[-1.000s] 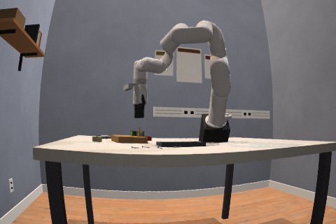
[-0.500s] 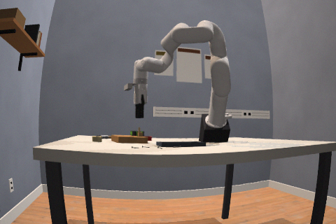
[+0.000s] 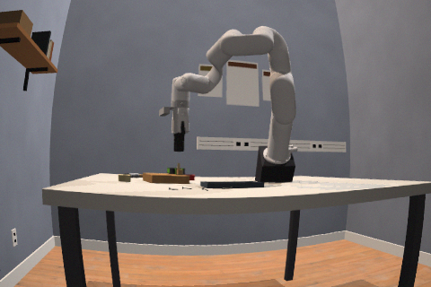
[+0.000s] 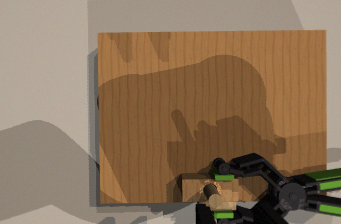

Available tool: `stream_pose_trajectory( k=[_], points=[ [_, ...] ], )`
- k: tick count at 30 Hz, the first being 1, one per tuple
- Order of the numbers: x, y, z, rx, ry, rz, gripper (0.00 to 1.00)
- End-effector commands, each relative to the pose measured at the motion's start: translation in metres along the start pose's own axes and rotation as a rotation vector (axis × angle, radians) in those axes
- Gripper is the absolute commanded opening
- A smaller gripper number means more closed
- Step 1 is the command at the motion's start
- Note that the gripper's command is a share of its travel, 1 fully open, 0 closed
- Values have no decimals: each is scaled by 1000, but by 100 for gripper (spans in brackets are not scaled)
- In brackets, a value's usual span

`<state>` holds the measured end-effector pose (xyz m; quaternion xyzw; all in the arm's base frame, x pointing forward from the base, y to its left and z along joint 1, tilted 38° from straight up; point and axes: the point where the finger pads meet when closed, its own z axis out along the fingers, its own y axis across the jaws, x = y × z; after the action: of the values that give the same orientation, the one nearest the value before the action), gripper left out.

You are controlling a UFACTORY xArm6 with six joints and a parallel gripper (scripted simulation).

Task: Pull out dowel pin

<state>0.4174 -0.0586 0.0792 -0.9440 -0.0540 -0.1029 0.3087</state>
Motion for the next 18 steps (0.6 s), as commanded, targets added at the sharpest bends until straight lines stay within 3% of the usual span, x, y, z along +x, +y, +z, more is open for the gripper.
stream_pose_trajectory(
  k=[1,18],
  points=[
    [1,0,0,-2,2,-1,28],
    [1,0,11,-2,2,-1,28]
  ],
)
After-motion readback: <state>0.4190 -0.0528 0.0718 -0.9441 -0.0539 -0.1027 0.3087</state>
